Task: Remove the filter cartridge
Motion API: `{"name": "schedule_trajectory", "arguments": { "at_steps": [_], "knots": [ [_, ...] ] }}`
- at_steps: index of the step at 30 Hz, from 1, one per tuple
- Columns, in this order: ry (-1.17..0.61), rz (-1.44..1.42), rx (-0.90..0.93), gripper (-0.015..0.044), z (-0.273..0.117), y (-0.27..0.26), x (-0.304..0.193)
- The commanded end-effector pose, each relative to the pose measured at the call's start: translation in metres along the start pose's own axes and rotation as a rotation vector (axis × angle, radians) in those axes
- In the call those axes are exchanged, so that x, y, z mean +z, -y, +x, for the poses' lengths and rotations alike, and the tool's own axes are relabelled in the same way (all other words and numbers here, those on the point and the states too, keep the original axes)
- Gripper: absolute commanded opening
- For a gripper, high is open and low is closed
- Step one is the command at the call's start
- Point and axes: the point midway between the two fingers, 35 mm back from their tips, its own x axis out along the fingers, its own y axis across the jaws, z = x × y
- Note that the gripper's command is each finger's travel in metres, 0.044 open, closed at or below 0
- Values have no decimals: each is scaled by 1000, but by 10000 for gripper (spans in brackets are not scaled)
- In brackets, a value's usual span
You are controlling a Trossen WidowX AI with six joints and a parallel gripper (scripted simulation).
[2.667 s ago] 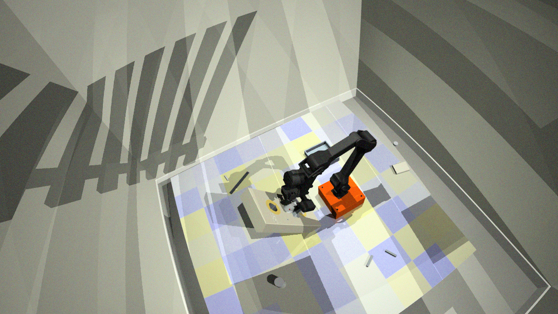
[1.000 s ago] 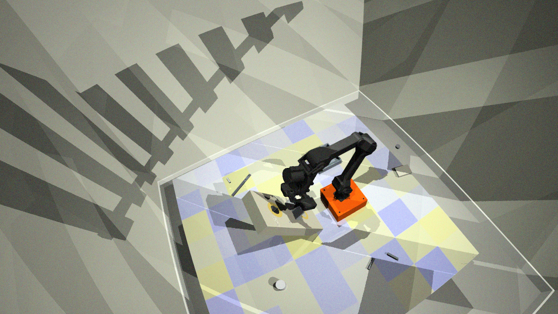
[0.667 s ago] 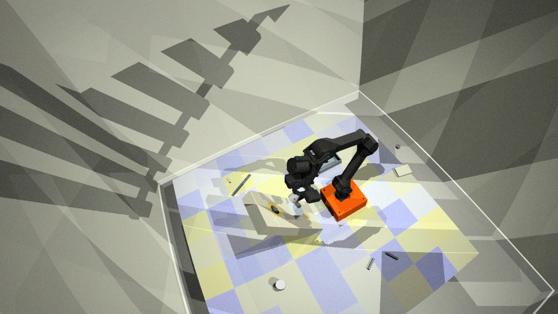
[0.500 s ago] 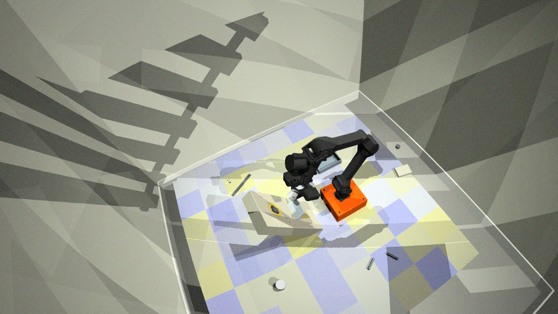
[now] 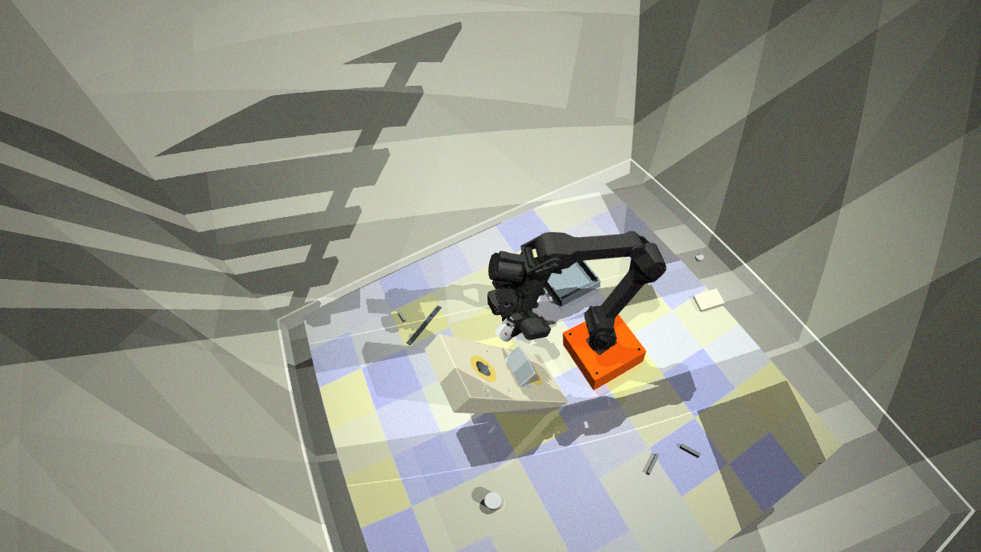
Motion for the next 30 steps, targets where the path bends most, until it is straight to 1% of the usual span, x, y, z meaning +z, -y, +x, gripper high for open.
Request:
{"name": "schedule_trajectory", "arguments": {
  "at_steps": [1,6,8,19,30],
  "knots": [
    [6,-5,3,0,1,11,1],
    [13,-5,1,0,3,28,-1],
    [6,17,-12,0,2,23,-2],
    [1,298,-176,0,-2,79,-21],
    [3,585,-345,0,-12,131,-52]
  ]
}}
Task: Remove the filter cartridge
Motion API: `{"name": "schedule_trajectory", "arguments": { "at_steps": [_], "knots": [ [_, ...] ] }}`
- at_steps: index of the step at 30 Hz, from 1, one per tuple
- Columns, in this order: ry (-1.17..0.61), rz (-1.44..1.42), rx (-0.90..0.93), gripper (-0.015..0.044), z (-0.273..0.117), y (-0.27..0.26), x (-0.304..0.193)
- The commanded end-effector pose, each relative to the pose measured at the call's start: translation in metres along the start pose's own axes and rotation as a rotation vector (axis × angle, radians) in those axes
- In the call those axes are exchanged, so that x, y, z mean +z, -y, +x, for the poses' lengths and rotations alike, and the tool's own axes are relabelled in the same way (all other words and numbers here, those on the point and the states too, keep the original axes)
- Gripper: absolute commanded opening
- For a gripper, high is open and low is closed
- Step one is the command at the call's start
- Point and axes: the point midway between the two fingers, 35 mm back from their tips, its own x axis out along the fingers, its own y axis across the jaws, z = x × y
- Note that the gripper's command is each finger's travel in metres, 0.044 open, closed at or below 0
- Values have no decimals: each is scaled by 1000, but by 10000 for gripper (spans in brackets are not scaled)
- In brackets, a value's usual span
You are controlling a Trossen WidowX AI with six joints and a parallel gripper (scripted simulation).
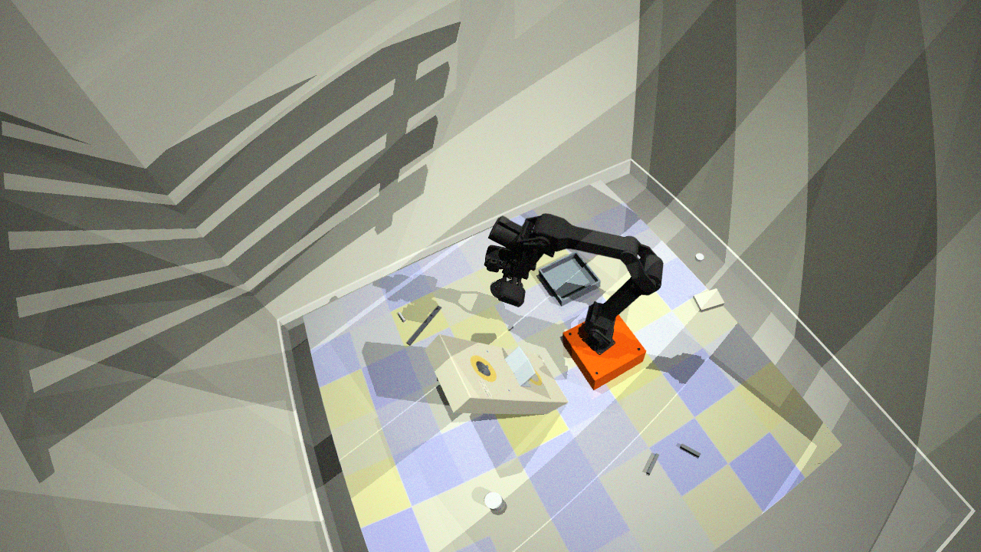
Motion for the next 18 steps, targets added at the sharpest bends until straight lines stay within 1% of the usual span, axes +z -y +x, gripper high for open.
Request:
{"name": "schedule_trajectory", "arguments": {
  "at_steps": [1,14,18],
  "knots": [
    [-4,98,-57,0,3,20,-4],
    [10,436,-259,0,1,91,-22],
    [12,475,-282,0,0,99,-25]
  ]
}}
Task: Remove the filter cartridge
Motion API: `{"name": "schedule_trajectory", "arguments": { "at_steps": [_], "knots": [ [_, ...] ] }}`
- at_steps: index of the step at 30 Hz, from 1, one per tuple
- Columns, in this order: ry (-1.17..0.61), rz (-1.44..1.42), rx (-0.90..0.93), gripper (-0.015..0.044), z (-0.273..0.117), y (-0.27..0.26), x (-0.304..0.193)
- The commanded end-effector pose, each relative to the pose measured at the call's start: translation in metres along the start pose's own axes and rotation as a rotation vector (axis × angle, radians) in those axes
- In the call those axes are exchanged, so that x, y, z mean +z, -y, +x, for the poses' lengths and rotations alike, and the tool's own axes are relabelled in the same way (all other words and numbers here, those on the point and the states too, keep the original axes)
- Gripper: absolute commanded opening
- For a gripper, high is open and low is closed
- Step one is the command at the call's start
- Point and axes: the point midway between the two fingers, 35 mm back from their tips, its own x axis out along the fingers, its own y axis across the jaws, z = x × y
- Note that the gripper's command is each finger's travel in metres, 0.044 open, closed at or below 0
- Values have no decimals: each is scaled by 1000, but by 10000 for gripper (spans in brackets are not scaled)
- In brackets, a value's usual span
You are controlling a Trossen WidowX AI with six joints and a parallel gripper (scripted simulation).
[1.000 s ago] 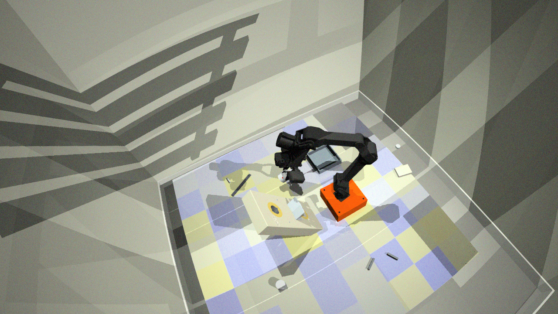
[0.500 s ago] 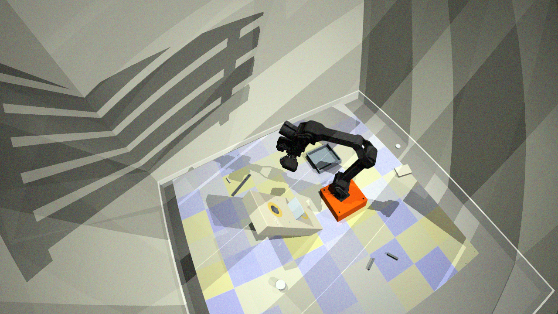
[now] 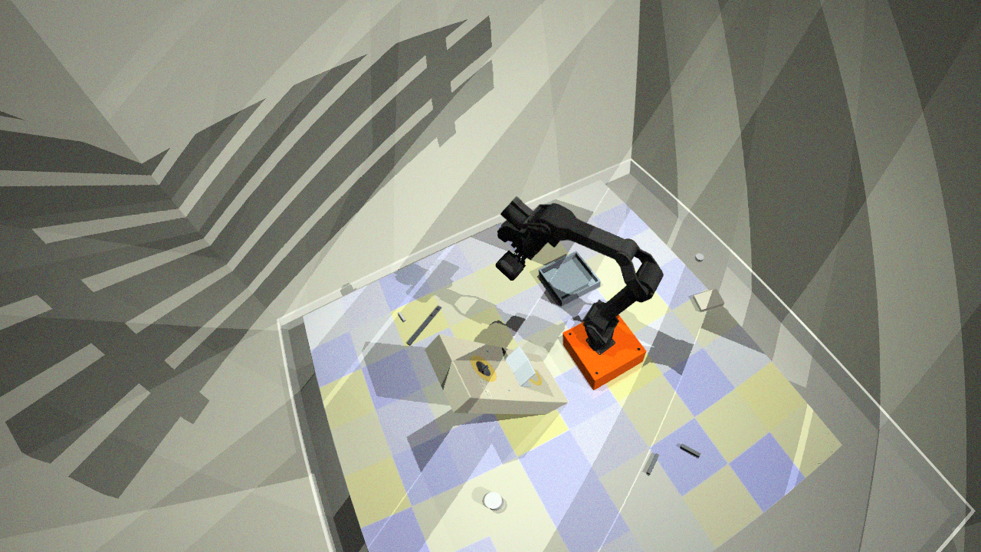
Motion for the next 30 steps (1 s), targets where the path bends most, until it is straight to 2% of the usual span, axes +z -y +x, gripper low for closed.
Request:
{"name": "schedule_trajectory", "arguments": {
  "at_steps": [1,15,30],
  "knots": [
    [-3,31,-17,0,3,6,-1],
    [0,210,-127,0,42,64,-21],
    [2,424,-260,0,77,130,-70]
  ]
}}
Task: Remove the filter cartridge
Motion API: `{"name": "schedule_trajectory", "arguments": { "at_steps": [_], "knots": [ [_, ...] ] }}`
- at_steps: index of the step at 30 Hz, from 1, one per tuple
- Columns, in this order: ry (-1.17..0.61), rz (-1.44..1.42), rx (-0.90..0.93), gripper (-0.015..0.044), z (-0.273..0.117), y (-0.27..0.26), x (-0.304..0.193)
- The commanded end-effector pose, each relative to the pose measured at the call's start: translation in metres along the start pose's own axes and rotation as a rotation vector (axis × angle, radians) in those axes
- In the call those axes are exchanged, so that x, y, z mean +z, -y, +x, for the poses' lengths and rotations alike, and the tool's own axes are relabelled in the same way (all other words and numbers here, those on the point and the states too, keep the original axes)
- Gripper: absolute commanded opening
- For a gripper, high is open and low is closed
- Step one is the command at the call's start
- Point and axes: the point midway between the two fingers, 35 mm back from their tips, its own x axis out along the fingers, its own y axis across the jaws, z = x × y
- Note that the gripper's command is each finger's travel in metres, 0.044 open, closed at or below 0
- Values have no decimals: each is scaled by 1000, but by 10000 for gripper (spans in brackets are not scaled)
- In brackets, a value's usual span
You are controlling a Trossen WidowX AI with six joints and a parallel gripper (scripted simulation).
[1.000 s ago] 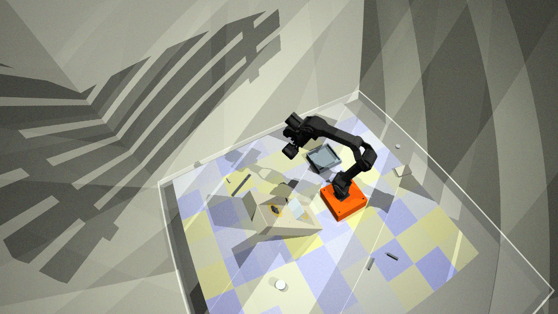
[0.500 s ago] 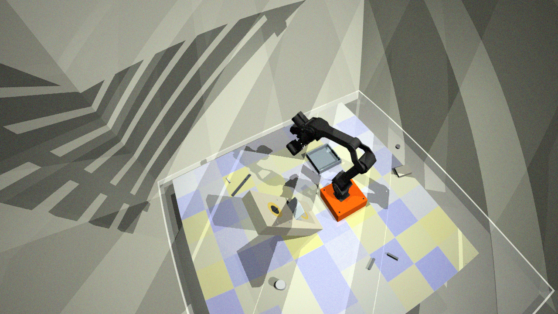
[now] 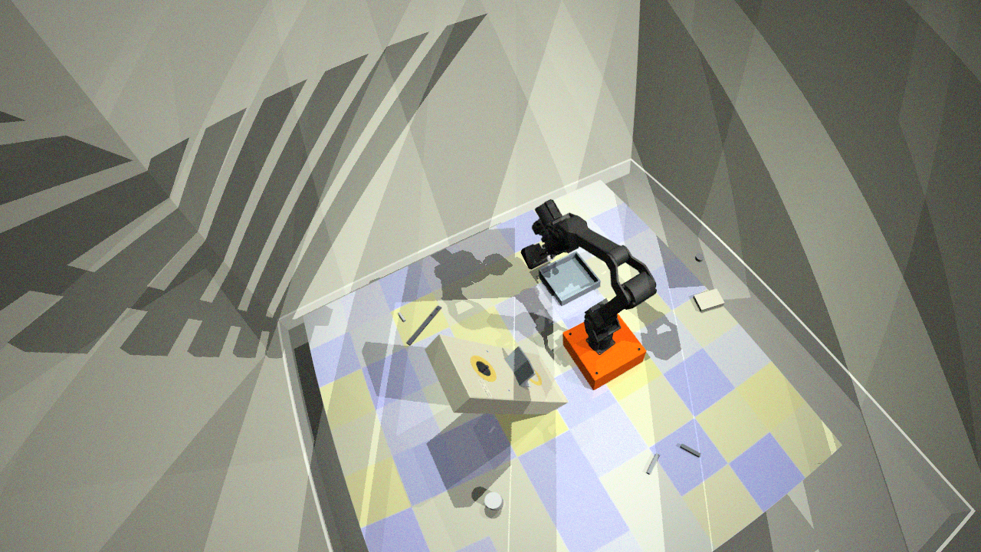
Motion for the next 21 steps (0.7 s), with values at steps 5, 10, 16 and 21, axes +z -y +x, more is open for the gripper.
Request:
{"name": "schedule_trajectory", "arguments": {
  "at_steps": [5,10,16,21],
  "knots": [
    [-3,105,-72,0,22,36,-20],
    [-3,176,-117,0,33,59,-36],
    [-3,197,-131,0,40,65,-42],
    [-3,197,-131,0,63,66,-52]
  ]
}}
